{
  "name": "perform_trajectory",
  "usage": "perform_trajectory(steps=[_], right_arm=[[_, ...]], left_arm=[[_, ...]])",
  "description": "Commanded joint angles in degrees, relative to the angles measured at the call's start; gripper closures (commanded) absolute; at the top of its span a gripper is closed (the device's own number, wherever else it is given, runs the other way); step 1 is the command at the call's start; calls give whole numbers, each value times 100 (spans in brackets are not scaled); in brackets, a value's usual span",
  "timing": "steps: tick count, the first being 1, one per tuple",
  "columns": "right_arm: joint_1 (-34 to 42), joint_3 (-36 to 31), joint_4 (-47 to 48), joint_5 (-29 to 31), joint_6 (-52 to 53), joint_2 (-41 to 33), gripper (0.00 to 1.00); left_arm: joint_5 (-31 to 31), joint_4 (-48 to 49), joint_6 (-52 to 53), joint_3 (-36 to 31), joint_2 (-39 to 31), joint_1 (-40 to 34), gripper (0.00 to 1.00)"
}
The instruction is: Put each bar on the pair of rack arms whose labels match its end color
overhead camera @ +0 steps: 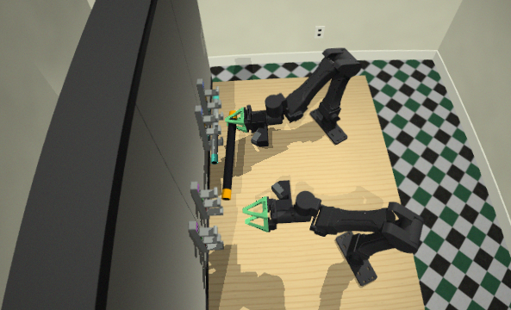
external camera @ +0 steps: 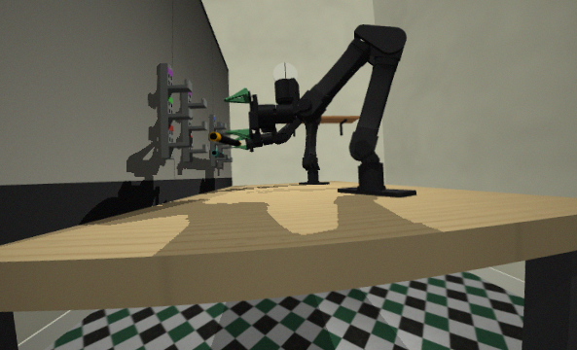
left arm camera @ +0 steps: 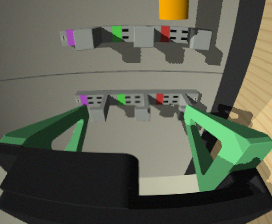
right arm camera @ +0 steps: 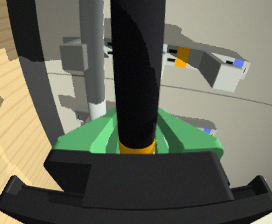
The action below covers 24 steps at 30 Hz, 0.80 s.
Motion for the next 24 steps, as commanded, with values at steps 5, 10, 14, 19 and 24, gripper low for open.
perform_trajectory(steps=[5,10,14,19,24], right_arm=[[-351,190,100,-413,169,-428,100],[-491,179,42,-554,176,-496,100],[-668,147,1,-729,172,-571,100],[-900,117,-60,-959,173,-658,100],[-1138,97,-119,-1195,174,-736,100]], left_arm=[[25,-7,-7,-43,-155,44,0],[26,-7,-7,-43,-155,44,0],[26,-7,-7,-43,-155,44,0],[26,-7,-7,-43,-155,44,0],[26,-7,-7,-43,-155,44,0]])
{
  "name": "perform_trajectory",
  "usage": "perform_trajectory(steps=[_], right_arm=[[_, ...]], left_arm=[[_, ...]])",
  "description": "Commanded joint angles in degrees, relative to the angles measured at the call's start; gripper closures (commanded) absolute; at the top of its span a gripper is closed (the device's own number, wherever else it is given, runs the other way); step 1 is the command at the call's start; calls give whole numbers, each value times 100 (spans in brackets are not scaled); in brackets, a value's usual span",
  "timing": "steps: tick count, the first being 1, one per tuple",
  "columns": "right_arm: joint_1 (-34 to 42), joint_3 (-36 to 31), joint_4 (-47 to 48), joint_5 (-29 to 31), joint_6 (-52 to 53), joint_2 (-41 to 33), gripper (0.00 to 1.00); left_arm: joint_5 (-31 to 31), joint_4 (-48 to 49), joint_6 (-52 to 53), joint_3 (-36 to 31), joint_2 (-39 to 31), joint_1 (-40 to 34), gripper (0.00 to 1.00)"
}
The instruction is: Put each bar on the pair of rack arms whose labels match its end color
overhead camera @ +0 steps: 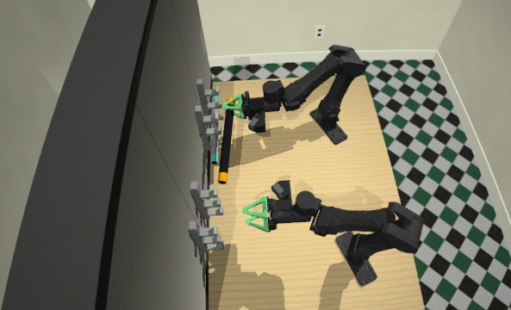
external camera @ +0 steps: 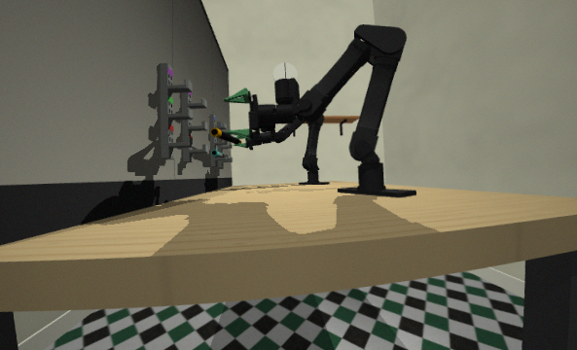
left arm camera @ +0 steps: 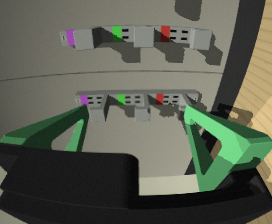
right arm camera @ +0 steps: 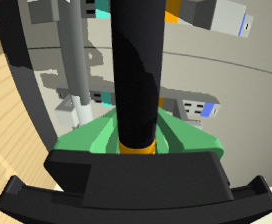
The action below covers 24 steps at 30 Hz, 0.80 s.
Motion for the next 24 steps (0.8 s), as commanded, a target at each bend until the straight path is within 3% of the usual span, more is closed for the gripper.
perform_trajectory(steps=[1,24], right_arm=[[-137,97,201,-240,174,-273,100],[-1129,112,-35,-1232,175,-495,100]], left_arm=[[26,-7,-7,-43,-155,44,0],[27,-7,-7,-43,-155,44,0]])
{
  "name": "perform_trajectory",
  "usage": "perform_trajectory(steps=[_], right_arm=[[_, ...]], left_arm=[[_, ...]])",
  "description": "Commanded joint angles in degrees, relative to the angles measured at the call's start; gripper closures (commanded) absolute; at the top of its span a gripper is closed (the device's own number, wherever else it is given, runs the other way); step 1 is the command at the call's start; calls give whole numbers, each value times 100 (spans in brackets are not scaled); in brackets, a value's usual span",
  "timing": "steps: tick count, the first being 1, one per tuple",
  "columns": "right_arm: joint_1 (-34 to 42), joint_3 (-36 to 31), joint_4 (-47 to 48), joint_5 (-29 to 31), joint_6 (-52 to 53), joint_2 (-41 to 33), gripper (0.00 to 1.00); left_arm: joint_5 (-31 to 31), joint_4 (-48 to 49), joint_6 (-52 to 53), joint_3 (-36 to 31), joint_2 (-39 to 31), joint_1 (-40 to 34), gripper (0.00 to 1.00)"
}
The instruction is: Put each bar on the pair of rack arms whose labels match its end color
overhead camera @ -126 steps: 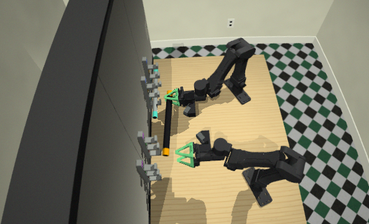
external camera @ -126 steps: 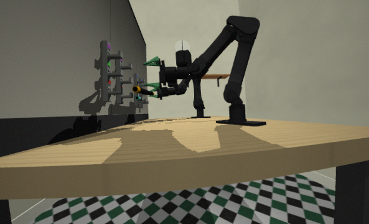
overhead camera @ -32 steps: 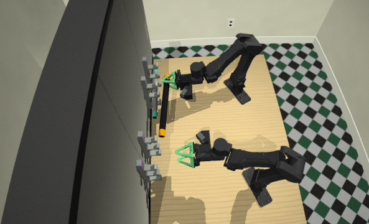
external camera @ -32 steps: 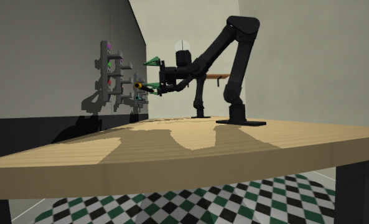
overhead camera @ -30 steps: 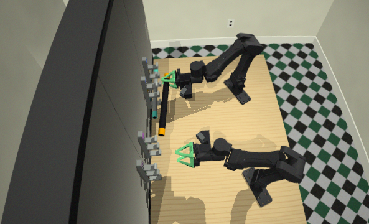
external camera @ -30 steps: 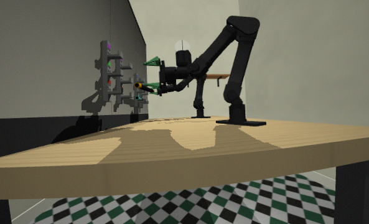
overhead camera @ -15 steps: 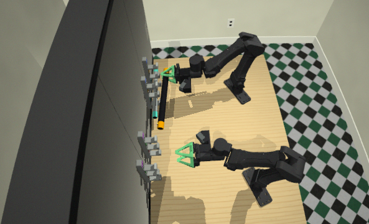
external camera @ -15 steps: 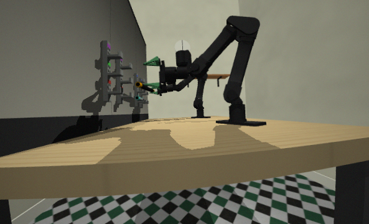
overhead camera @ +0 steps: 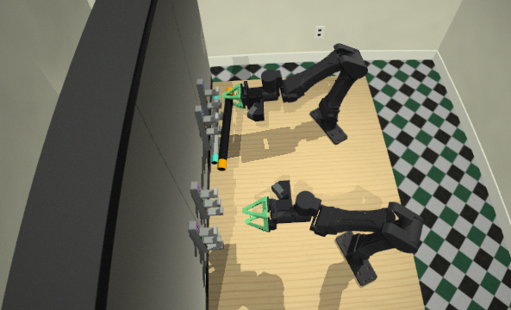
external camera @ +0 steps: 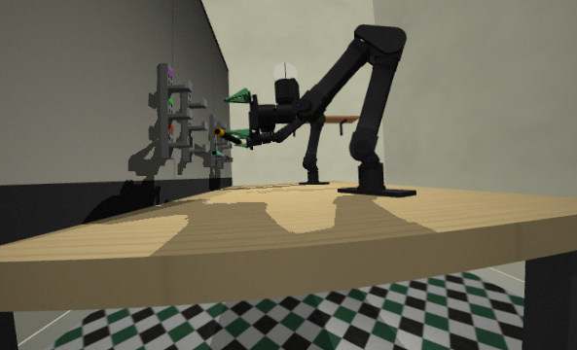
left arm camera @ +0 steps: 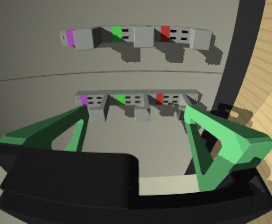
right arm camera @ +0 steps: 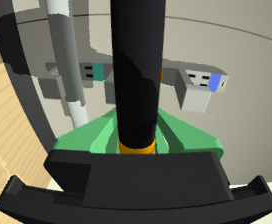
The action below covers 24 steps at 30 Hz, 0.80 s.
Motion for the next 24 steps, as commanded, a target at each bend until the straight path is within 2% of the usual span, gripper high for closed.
perform_trajectory(steps=[1,24], right_arm=[[-201,119,163,-277,174,-274,100],[-1268,426,-282,-1345,166,-417,100]], left_arm=[[27,-7,-7,-43,-155,44,0],[27,-8,-7,-43,-155,44,0]])
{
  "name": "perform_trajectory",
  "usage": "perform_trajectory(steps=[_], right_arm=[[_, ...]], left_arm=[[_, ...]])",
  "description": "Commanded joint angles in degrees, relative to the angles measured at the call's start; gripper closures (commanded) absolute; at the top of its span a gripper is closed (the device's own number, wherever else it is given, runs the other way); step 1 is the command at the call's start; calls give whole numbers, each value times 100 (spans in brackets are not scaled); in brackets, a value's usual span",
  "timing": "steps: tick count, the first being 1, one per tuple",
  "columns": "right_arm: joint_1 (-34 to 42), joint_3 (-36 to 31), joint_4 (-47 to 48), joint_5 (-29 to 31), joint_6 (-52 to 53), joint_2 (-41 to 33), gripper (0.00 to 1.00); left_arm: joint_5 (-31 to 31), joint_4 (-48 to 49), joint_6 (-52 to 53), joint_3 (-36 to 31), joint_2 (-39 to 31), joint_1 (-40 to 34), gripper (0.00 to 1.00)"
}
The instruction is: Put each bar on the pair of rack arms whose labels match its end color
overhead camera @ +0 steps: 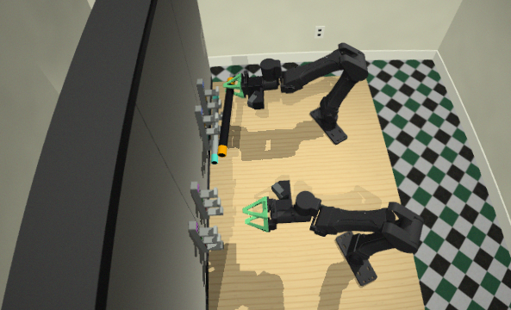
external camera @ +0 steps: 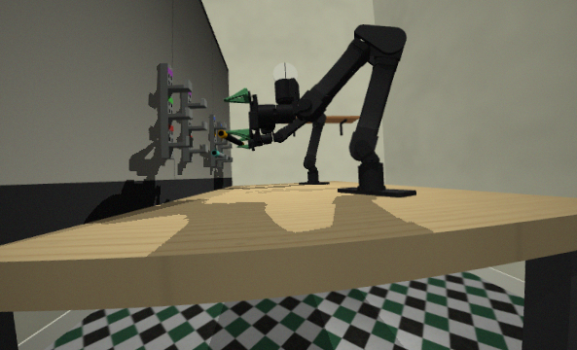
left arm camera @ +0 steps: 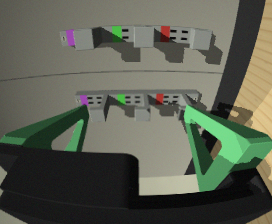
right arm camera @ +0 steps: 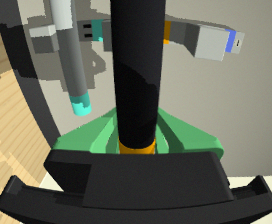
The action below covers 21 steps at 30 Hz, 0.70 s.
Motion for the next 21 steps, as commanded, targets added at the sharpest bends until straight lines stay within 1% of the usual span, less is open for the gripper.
perform_trajectory(steps=[1,3,21], right_arm=[[-190,389,93,-317,171,-258,100],[-288,445,44,-415,172,-250,100],[-304,514,-213,-442,192,-436,100]], left_arm=[[27,-8,-7,-43,-155,44,0],[27,-8,-7,-43,-155,44,0],[28,-8,-7,-43,-155,44,0]])
